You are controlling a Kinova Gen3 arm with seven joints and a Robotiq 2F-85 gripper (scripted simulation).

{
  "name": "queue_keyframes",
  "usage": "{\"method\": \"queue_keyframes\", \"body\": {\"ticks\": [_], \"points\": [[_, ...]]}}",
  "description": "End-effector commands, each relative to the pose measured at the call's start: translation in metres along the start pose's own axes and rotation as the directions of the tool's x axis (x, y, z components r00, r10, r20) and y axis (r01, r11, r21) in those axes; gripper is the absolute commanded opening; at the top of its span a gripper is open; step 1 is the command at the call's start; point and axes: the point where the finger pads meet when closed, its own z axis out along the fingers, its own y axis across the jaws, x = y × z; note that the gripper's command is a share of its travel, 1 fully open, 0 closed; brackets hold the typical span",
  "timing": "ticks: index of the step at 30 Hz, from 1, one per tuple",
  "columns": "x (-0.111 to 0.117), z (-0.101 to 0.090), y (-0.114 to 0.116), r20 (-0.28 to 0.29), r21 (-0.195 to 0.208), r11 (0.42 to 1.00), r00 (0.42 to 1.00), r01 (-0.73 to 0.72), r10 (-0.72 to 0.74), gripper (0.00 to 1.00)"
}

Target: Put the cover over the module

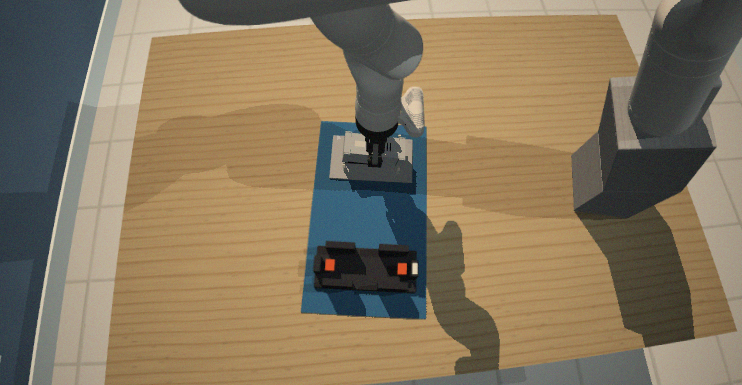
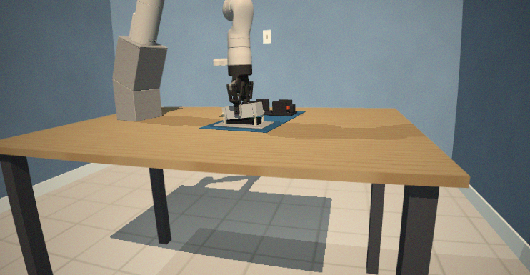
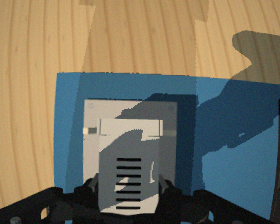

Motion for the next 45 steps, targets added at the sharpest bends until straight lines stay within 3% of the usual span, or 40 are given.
{"method": "queue_keyframes", "body": {"ticks": [1, 45], "points": [[-0.001, -0.001, 0.000, 0.001, 0.000, 1.000, 1.000, 0.000, 0.000, 0.00], [-0.001, 0.008, 0.000, 0.001, 0.000, 1.000, 1.000, 0.000, 0.000, 0.00]]}}
